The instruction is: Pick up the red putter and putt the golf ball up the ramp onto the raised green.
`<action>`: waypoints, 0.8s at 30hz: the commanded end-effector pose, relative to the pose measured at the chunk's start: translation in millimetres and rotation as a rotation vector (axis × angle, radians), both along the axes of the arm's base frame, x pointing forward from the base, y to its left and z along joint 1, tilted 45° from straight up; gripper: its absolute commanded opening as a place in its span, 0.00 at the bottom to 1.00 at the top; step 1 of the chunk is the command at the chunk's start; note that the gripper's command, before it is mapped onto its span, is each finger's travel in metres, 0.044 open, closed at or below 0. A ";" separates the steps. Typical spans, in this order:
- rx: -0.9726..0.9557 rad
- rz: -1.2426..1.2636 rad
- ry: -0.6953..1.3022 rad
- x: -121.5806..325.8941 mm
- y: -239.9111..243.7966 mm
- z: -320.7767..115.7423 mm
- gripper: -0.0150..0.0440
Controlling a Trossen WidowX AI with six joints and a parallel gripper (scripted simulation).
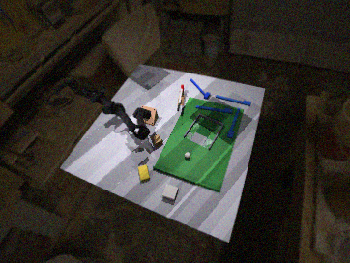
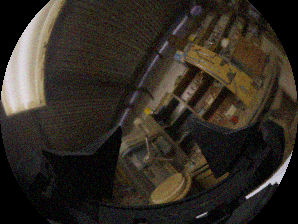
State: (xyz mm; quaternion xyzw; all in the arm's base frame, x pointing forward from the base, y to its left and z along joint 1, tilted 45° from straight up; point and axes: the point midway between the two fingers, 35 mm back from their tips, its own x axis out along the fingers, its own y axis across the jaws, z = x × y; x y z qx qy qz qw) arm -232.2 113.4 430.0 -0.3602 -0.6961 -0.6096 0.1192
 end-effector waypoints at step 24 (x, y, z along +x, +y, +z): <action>0.006 -0.823 -1.056 53.6 225.6 -155.4 1.00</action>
